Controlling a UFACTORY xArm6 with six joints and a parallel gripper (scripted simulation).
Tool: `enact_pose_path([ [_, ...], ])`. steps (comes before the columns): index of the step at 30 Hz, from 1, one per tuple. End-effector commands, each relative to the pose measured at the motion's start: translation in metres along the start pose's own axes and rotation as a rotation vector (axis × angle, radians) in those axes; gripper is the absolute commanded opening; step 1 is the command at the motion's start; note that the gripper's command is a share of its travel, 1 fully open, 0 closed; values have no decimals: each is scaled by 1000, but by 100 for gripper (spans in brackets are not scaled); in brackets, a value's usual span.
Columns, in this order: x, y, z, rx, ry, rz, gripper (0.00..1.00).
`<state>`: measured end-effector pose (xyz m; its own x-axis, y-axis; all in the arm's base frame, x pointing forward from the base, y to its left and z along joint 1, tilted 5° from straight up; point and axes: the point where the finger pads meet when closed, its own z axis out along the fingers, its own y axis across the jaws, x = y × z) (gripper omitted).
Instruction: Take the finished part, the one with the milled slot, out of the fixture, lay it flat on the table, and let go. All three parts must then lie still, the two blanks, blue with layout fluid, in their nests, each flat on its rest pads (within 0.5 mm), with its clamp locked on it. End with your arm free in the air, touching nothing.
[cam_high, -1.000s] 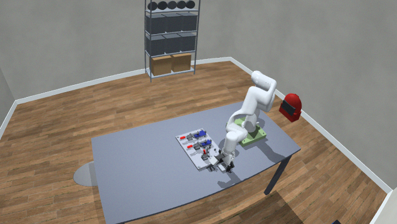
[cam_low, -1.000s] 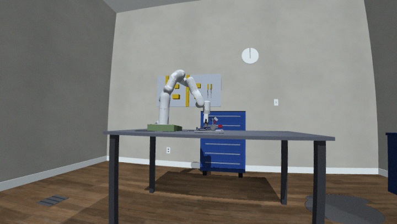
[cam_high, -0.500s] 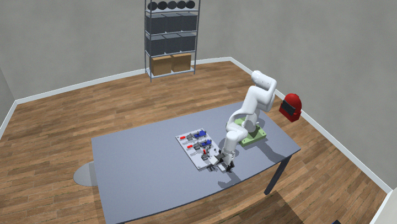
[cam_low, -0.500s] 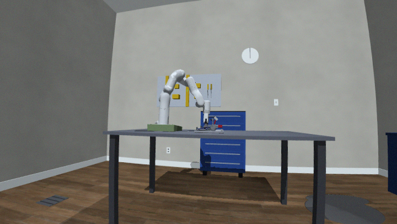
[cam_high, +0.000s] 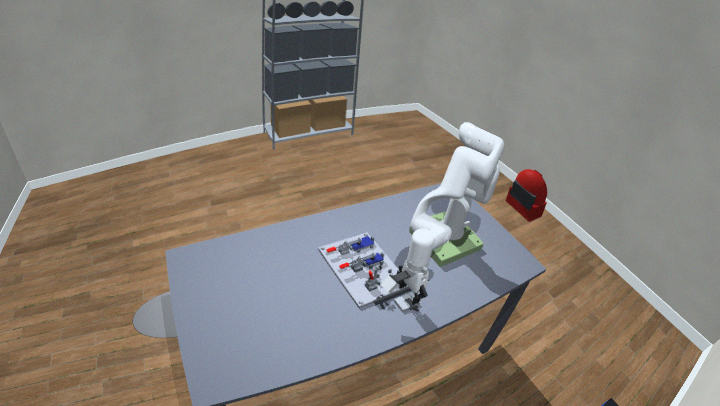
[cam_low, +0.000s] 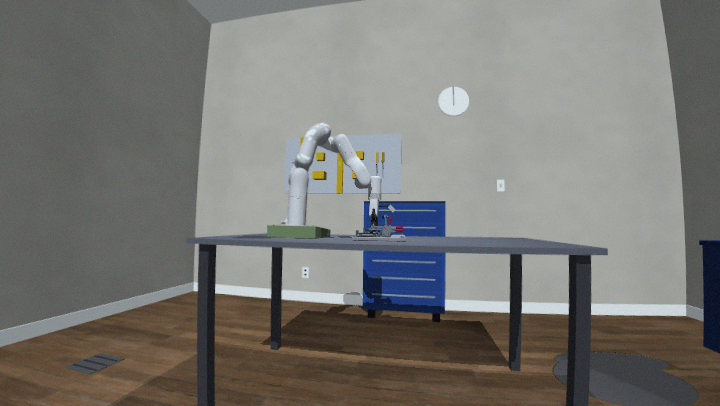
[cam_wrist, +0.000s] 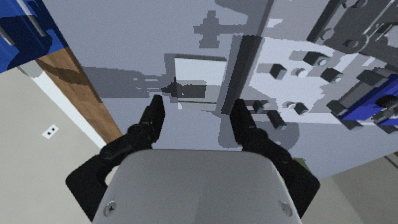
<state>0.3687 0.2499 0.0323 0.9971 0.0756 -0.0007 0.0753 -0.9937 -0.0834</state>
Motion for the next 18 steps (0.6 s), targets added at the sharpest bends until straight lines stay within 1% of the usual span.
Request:
enact_pose_path([
  [1, 1, -1, -18, 2, 3, 0, 95],
  [6, 1, -1, -38, 2, 3, 0, 95],
  [8, 1, -1, -38, 2, 3, 0, 95],
  [13, 1, -1, -52, 2, 3, 0, 95],
  [18, 1, -1, -60, 2, 3, 0, 95],
])
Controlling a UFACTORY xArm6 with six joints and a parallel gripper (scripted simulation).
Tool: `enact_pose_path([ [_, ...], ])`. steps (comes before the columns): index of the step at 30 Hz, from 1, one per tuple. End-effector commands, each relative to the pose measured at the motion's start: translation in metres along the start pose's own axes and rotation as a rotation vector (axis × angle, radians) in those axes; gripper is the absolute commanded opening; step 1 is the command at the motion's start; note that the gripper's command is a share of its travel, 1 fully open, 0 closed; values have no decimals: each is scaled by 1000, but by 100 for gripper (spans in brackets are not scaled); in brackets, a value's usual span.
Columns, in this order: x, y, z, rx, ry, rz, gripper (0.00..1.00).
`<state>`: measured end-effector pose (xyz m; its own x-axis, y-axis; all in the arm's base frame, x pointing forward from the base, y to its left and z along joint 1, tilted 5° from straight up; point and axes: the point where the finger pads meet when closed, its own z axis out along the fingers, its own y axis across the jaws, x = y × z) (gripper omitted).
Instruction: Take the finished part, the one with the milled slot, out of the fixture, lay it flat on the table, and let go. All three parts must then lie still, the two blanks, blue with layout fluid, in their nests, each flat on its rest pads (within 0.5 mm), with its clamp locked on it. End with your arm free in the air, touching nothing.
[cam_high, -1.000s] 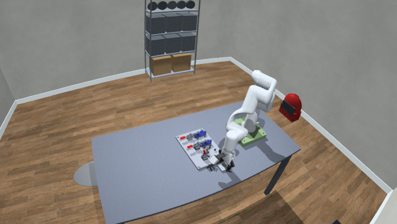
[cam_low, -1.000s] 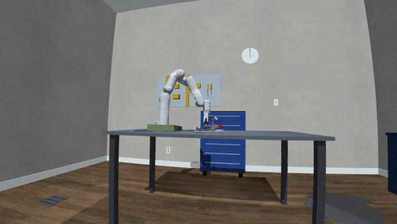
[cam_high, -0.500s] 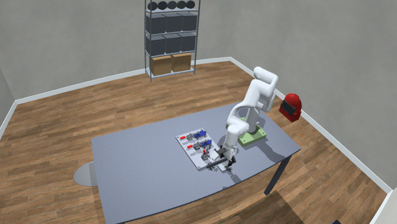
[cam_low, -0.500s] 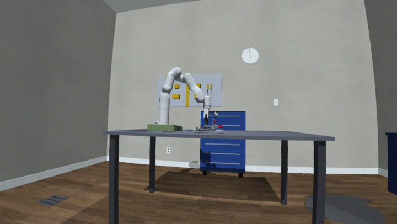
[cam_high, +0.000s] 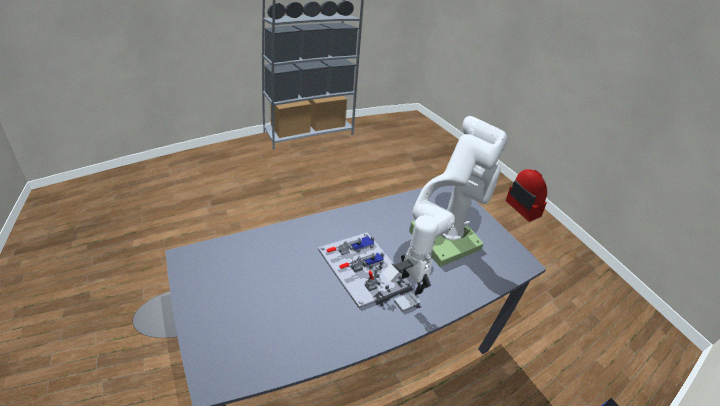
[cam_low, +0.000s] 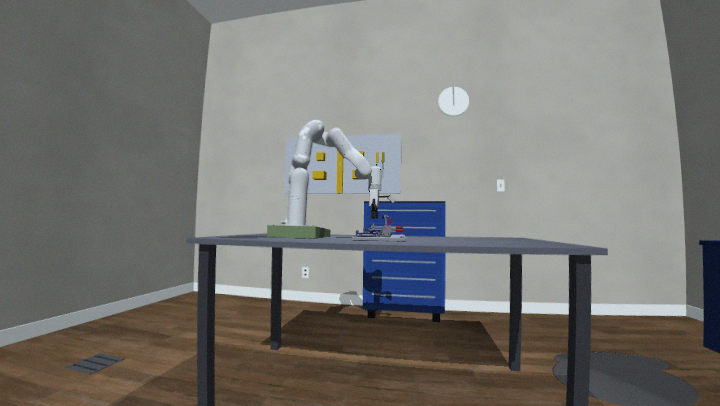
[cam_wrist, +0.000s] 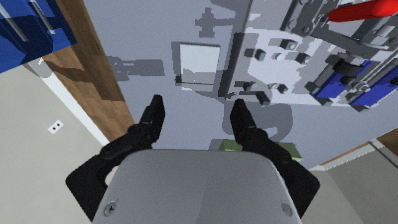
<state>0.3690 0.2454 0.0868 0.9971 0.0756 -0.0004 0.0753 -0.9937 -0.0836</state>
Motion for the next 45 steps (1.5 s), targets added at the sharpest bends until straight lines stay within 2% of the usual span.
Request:
enact_pose_path([
  [1, 1, -1, -6, 2, 3, 0, 95],
  [27, 1, -1, -10, 2, 3, 0, 95],
  [41, 1, -1, -40, 2, 3, 0, 95],
  [45, 1, -1, -55, 2, 3, 0, 95],
])
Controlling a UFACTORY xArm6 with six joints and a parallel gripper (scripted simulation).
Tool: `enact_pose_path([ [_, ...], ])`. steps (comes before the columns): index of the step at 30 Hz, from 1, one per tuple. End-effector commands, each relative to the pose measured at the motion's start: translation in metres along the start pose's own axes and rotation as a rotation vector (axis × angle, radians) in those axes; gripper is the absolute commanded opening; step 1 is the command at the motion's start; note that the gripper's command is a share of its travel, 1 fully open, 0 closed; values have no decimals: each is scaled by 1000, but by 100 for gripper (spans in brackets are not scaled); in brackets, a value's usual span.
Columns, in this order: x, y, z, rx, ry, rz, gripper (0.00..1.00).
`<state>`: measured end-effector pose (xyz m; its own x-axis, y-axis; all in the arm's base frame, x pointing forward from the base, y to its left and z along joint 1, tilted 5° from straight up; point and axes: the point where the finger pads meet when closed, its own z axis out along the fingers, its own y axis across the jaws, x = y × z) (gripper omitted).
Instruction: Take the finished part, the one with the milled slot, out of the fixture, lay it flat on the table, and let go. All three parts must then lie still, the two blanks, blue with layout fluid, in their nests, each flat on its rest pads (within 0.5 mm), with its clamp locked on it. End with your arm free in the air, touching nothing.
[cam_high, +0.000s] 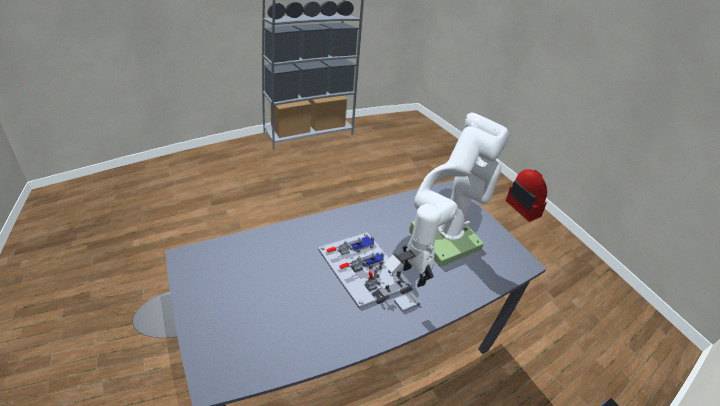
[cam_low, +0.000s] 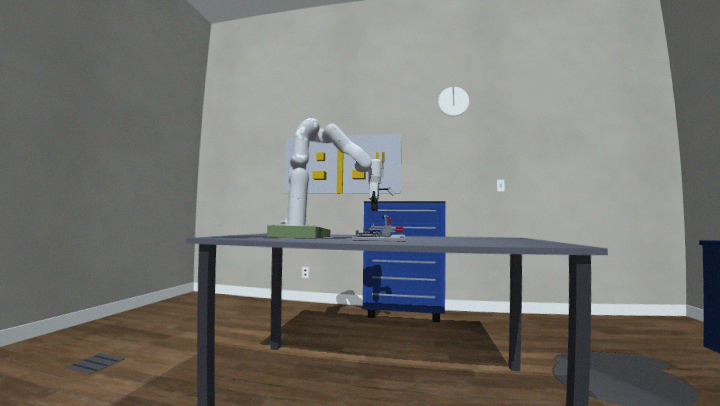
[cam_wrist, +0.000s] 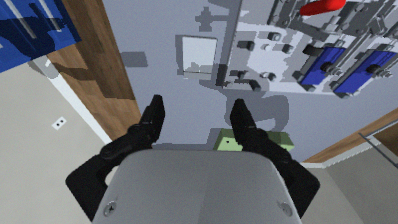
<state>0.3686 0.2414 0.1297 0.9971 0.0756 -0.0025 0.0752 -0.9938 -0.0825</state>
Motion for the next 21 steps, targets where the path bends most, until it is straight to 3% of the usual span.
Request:
enact_pose_path([
  [1, 2, -1, -16, 3, 5, 0, 95],
  [11, 1, -1, -47, 3, 5, 0, 95],
  [21, 1, -1, -56, 3, 5, 0, 95],
])
